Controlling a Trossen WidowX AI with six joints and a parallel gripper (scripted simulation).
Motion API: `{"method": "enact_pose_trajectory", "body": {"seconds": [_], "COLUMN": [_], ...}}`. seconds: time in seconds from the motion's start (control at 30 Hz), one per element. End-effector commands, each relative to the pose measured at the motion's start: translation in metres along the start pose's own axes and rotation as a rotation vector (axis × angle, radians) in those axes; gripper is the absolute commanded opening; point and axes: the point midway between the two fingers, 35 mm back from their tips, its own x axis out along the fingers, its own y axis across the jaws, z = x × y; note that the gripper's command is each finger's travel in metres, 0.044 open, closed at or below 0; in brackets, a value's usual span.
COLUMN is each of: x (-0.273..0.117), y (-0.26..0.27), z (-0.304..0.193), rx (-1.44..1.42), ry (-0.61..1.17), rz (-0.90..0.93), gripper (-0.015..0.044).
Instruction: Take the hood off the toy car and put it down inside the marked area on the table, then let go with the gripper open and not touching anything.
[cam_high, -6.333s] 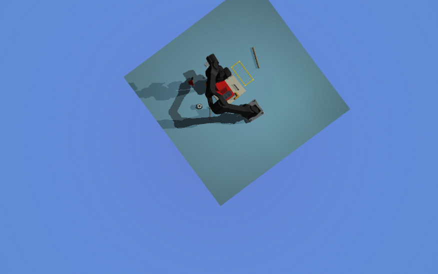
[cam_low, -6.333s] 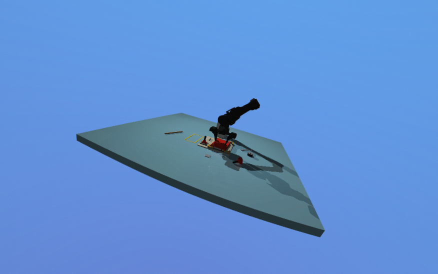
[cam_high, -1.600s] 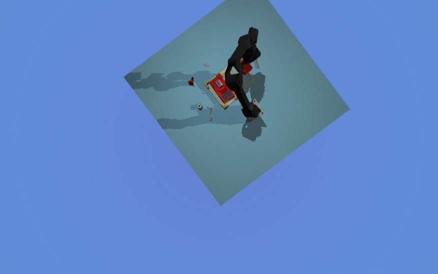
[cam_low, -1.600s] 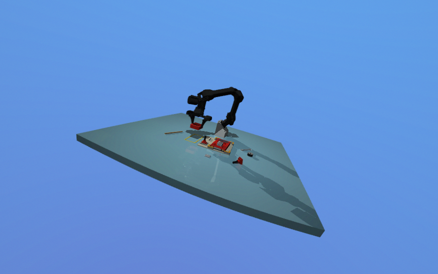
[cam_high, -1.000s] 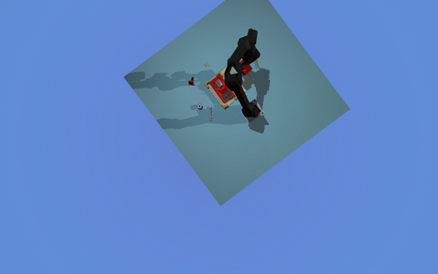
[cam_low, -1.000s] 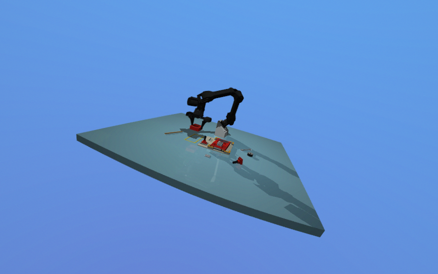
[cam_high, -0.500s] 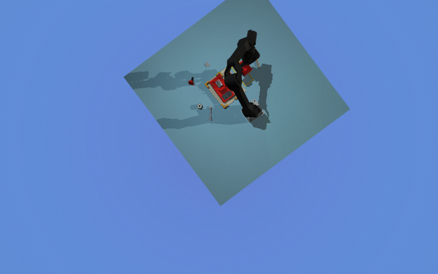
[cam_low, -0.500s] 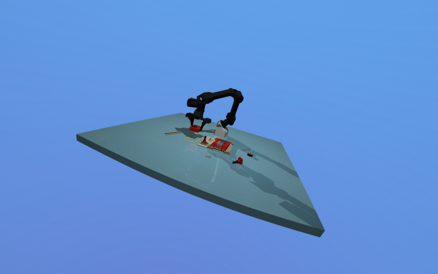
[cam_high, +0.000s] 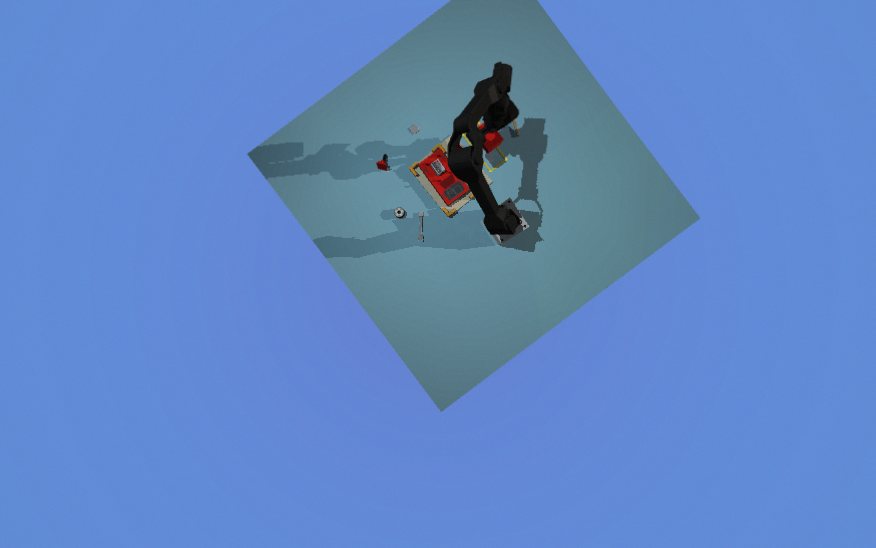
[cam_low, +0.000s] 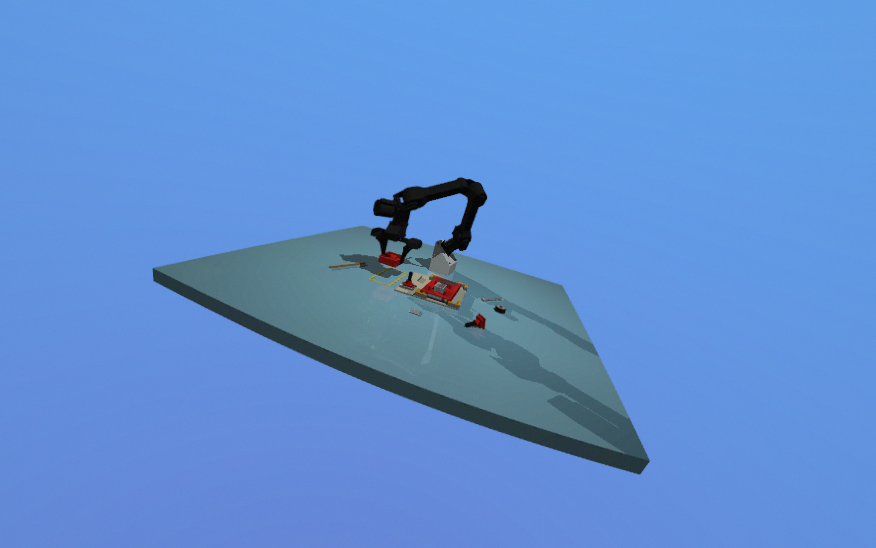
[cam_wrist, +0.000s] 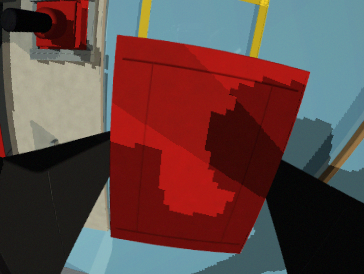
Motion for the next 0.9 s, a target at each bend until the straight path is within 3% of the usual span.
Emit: {"method": "enact_pose_trajectory", "body": {"seconds": [0.0, 0.87], "x": [0.003, 0.018], "y": [0.001, 0.001], "z": [-0.001, -0.002], "rx": [0.008, 0.007], "ry": [0.000, 0.000], "rz": [0.005, 0.006], "gripper": [0.0000, 0.0000]}}
